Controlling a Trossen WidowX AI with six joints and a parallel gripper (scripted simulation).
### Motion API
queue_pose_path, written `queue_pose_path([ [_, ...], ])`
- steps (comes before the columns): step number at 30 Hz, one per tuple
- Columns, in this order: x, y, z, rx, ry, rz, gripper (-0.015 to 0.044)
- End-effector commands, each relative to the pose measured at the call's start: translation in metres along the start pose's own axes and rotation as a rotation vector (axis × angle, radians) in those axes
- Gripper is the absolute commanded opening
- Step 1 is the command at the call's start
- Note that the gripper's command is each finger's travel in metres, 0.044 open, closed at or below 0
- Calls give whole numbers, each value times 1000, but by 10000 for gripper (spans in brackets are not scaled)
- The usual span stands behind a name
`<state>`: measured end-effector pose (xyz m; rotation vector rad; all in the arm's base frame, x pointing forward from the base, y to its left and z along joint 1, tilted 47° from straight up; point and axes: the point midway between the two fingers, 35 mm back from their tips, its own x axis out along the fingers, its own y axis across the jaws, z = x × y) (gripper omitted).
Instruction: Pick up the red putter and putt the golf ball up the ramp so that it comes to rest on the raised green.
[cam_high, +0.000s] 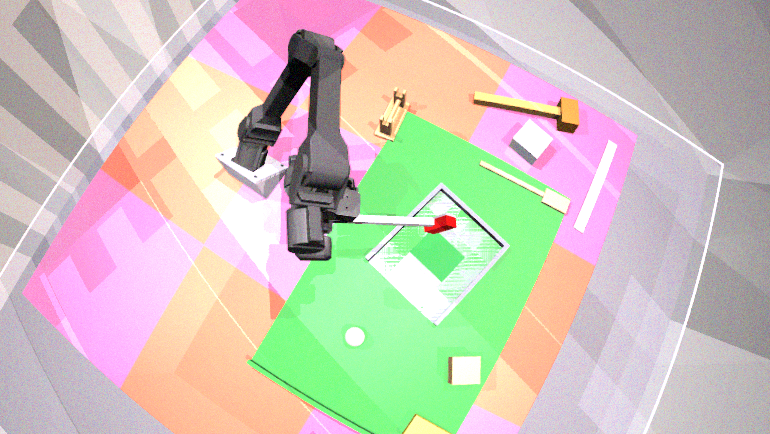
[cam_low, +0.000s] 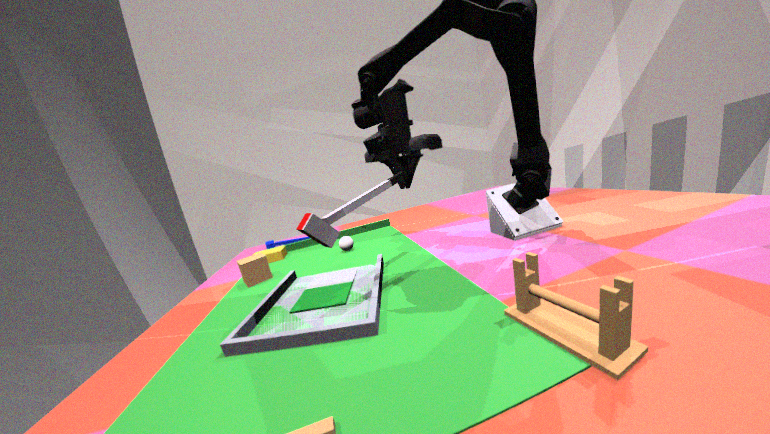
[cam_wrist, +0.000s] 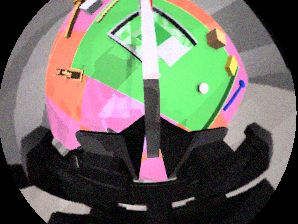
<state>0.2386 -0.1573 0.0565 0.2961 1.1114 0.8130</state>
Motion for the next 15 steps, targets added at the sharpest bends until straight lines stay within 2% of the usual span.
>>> queue_pose_path([
  [1,-3,-22,-20,135,10,-10,0],
  [15,-4,-72,-89,537,51,-27,0],
])
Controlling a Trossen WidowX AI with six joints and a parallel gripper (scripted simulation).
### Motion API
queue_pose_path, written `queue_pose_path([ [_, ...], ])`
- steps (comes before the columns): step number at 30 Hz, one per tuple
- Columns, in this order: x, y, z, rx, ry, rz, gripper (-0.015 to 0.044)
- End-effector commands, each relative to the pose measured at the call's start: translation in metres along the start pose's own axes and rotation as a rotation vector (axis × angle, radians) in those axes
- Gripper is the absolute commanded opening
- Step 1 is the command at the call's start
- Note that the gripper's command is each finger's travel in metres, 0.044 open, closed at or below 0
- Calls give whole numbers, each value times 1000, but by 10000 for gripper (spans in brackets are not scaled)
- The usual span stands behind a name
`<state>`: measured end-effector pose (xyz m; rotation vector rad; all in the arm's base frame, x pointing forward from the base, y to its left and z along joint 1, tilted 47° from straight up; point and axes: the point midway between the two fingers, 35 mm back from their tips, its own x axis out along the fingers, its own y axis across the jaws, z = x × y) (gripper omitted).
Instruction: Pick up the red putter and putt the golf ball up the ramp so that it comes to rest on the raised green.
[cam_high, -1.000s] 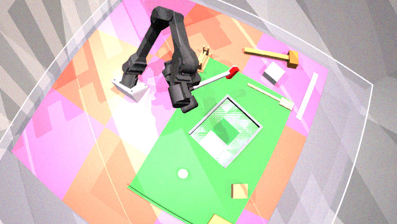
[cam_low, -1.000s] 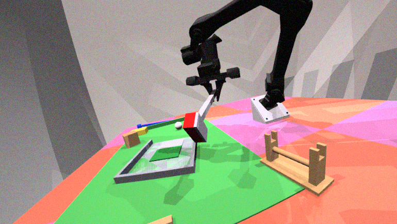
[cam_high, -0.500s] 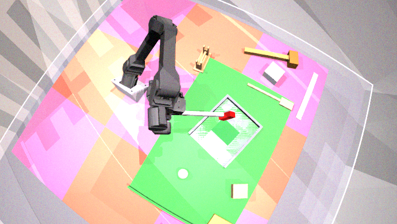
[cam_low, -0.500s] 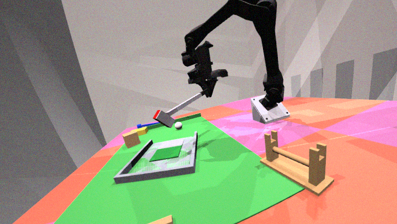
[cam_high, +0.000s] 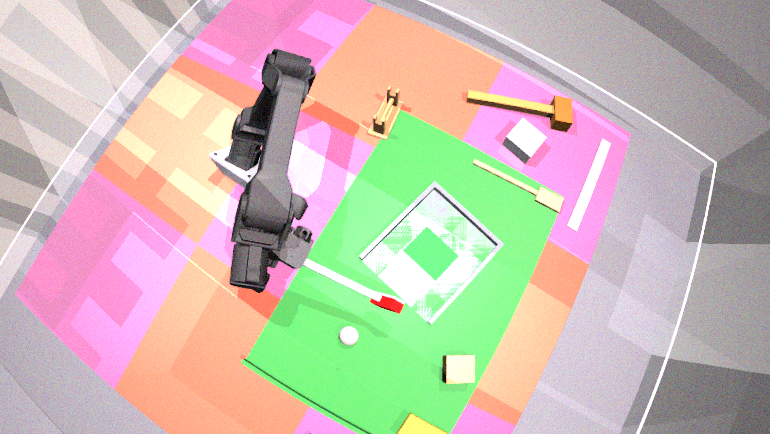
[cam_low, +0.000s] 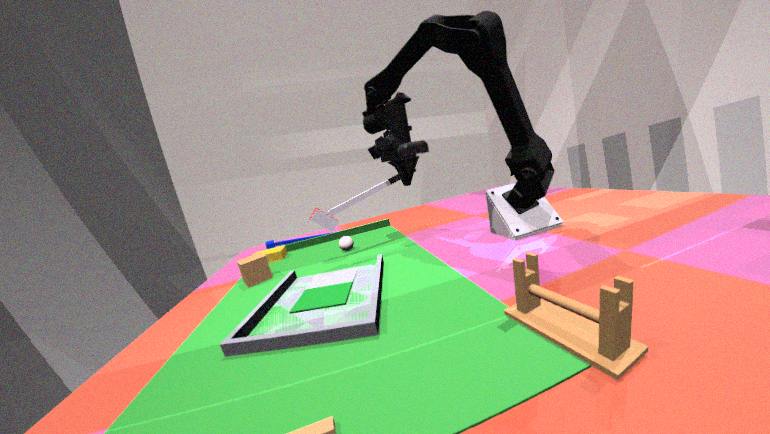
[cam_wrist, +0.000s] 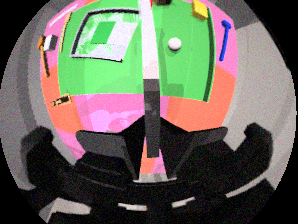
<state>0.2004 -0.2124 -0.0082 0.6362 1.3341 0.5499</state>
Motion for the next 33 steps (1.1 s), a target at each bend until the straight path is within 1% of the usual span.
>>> queue_pose_path([
  [1,1,-24,-14,122,5,-3,0],
  [9,7,-61,-45,330,24,7,0],
  [15,9,-62,-45,334,25,7,0],
  [25,45,-62,-46,334,24,8,0],
  [33,51,-61,-46,334,24,8,0],
])
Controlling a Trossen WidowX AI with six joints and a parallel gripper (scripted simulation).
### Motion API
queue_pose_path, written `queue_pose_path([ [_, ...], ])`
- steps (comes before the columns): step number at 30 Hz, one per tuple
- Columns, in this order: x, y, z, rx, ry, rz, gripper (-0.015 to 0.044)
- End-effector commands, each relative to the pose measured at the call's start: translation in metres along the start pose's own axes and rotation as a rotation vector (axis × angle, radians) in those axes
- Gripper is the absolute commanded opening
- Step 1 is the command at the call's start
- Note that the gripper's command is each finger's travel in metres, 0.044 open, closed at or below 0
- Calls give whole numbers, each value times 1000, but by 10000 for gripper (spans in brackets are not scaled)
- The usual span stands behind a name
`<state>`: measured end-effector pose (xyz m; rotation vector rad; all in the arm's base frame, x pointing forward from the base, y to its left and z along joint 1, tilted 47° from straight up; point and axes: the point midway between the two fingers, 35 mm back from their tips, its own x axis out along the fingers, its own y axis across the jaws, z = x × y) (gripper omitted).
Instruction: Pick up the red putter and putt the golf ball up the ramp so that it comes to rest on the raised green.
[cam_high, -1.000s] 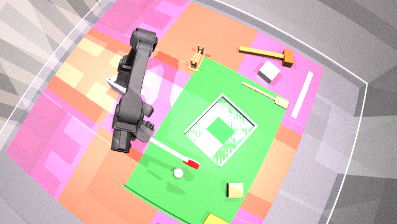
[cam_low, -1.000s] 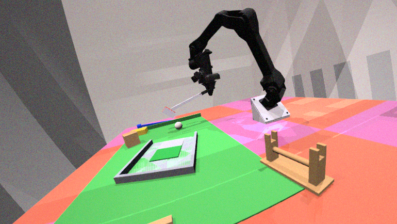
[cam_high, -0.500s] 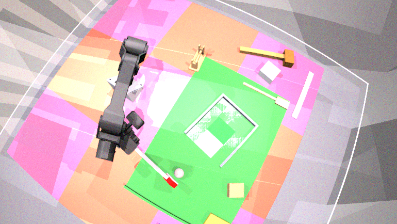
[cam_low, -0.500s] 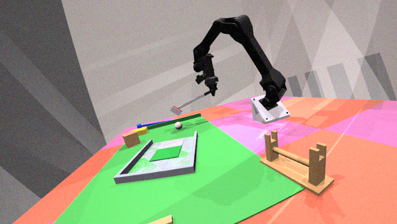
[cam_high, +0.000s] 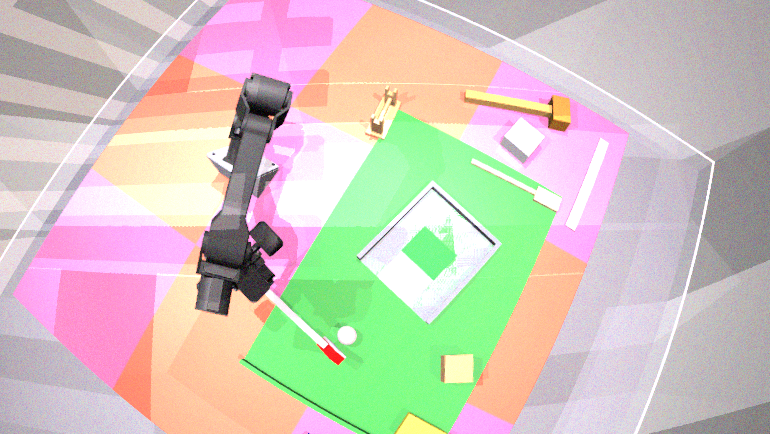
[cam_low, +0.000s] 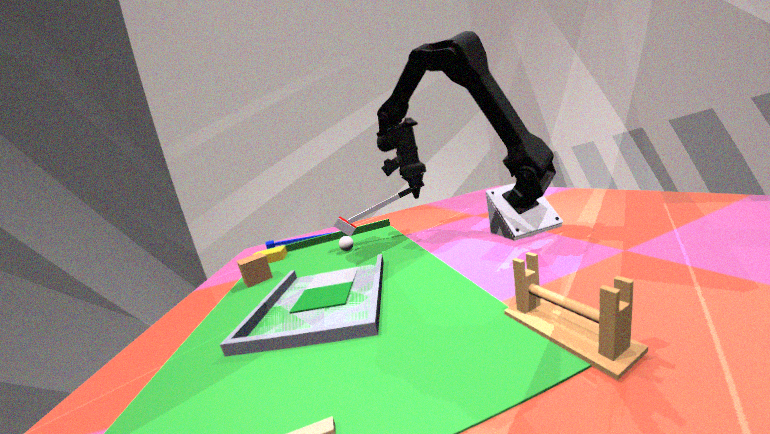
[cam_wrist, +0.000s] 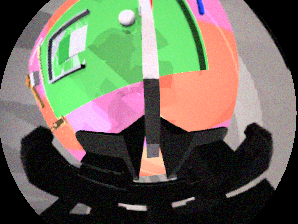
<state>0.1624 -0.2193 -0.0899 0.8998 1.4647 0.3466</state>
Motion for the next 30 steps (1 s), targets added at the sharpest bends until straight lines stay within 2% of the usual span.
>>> queue_pose_path([
  [1,6,1,1,7,-5,6,0],
  [17,31,1,1,6,-5,6,0],
  [30,28,-2,1,-1,-1,1,0],
])
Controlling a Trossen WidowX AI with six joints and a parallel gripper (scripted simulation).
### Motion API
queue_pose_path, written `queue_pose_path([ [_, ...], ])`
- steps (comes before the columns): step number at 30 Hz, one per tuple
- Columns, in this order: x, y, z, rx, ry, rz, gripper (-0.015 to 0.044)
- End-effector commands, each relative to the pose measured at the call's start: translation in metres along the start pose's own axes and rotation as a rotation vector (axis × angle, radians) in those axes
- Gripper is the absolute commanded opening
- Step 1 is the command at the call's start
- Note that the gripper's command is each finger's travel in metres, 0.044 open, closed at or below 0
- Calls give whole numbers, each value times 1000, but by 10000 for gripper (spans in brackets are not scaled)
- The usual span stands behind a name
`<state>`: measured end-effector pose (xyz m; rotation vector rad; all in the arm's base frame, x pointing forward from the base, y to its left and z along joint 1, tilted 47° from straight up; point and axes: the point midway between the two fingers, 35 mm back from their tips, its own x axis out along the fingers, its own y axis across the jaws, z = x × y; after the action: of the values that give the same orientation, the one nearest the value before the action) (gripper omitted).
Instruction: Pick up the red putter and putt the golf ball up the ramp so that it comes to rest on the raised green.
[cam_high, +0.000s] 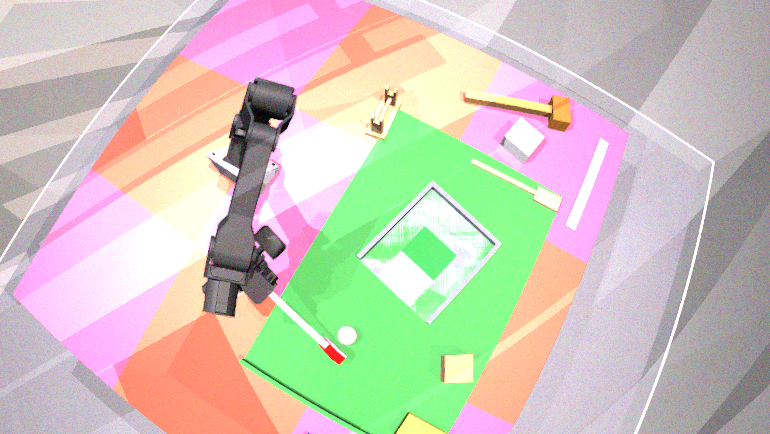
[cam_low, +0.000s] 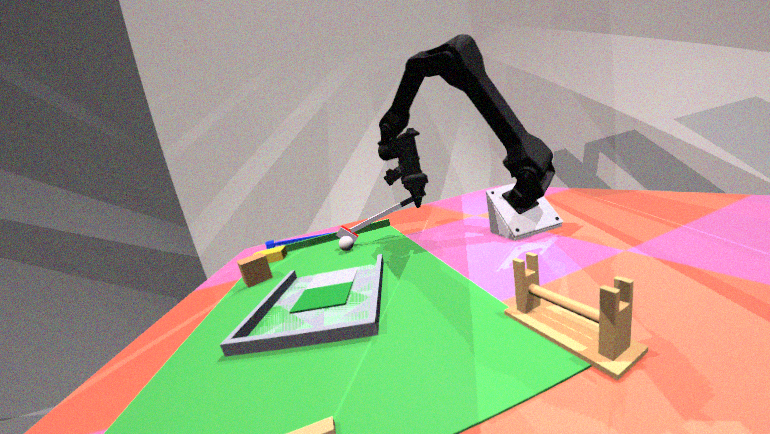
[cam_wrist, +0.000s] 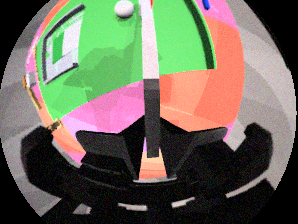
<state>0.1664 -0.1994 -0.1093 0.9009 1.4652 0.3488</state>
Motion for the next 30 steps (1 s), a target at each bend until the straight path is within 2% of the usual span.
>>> queue_pose_path([
  [1,0,-5,1,0,-2,-1,0],
  [8,2,-29,0,6,-7,2,0],
  [17,2,-24,-1,10,-7,5,0],
  [27,1,92,4,8,-6,10,0],
  [30,4,109,1,7,-4,14,0],
])
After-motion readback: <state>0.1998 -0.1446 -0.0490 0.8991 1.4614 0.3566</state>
